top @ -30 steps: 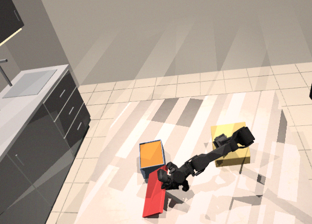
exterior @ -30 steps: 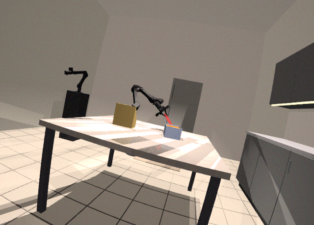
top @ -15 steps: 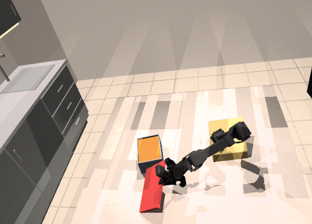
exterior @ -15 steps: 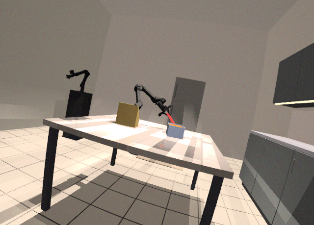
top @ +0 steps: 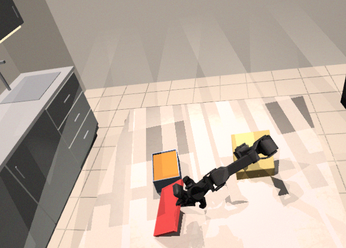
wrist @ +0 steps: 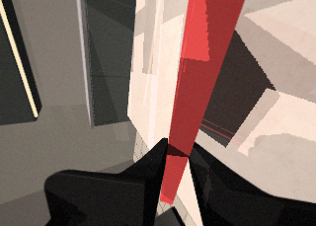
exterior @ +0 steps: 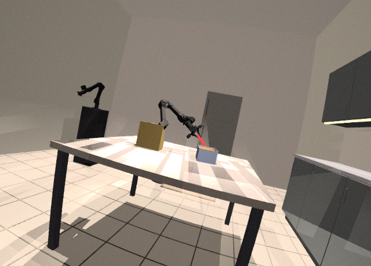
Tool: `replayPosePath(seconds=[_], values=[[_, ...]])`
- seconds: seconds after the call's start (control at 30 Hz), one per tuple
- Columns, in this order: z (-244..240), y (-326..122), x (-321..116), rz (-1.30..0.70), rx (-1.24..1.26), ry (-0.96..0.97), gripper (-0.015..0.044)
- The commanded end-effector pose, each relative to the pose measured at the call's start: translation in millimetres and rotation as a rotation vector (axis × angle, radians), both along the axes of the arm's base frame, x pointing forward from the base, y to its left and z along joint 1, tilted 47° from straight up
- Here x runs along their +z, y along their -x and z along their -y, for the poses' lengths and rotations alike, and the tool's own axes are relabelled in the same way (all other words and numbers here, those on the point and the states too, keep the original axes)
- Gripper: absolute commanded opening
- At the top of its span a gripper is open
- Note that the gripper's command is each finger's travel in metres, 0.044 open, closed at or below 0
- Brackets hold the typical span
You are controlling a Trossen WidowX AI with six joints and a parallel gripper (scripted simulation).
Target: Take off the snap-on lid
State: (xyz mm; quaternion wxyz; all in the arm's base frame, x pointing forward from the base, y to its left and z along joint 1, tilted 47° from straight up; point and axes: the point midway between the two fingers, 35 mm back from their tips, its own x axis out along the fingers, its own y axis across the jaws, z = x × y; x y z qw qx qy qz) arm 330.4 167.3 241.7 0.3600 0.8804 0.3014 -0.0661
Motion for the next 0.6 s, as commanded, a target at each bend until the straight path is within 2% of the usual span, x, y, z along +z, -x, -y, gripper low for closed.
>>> replayPosePath(seconds=[0.0, 0.57], values=[[-7.8, 1.7, -14.7, -0.032, 0.021, 0.011, 0.0000], [-17.8, 1.2, -23.9, -0.032, 0.021, 0.010, 0.0000]])
